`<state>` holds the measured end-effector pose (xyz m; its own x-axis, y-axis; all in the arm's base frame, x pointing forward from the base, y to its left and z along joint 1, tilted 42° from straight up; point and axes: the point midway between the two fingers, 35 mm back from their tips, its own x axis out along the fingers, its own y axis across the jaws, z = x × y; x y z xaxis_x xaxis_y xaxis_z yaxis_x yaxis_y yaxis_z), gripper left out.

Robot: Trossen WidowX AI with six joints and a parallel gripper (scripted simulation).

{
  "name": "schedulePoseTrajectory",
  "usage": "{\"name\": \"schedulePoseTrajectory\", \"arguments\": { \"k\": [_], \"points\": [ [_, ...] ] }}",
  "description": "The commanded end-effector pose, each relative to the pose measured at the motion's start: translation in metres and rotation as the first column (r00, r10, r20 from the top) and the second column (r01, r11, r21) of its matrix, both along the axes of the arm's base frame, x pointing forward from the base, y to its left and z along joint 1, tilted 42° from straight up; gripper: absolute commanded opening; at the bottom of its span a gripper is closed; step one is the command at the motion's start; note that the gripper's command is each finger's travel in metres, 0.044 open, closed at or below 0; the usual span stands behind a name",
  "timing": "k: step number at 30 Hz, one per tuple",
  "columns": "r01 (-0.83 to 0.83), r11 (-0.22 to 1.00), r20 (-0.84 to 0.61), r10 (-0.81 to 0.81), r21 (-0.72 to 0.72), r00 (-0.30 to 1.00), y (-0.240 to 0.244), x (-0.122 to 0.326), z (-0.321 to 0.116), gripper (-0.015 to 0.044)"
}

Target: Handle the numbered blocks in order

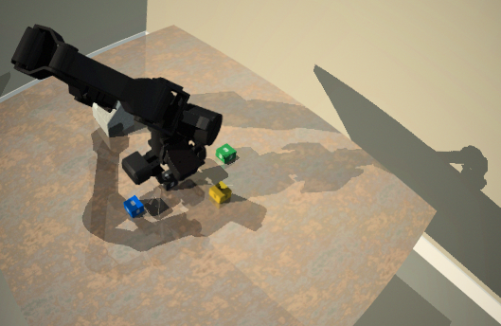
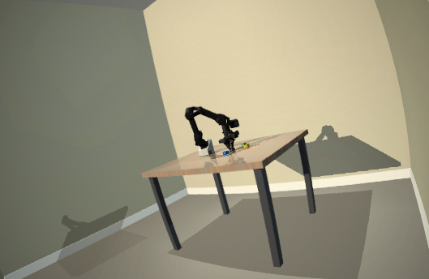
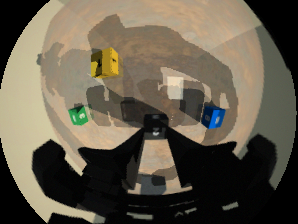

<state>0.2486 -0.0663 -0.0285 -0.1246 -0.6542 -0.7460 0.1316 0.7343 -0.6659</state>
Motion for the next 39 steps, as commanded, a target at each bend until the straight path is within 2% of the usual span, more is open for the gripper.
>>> {"name": "schedulePoseTrajectory", "arguments": {
  "k": [1, 9, 20, 22, 27, 31, 39],
  "points": [
    [-0.005, 1.000, -0.002, 0.005, -0.004, 1.000, -0.001, 0.000, 0.000, 0.0199],
    [-0.005, 1.000, -0.002, 0.005, -0.004, 1.000, -0.001, 0.000, 0.000, 0.0400],
    [-0.005, 1.000, -0.002, 0.005, -0.003, 1.000, 0.023, 0.005, 0.027, 0.0400],
    [-0.006, 1.000, -0.002, 0.006, -0.001, 1.000, 0.030, 0.008, 0.034, 0.0348],
    [-0.005, 1.000, -0.003, 0.005, 0.000, 1.000, 0.075, 0.015, 0.085, 0.0216],
    [-0.005, 1.000, -0.003, 0.005, 0.000, 1.000, 0.077, 0.015, 0.087, 0.0120],
    [-0.005, 1.000, -0.003, 0.005, 0.000, 1.000, 0.077, 0.015, 0.087, 0.0120]
  ]
}}
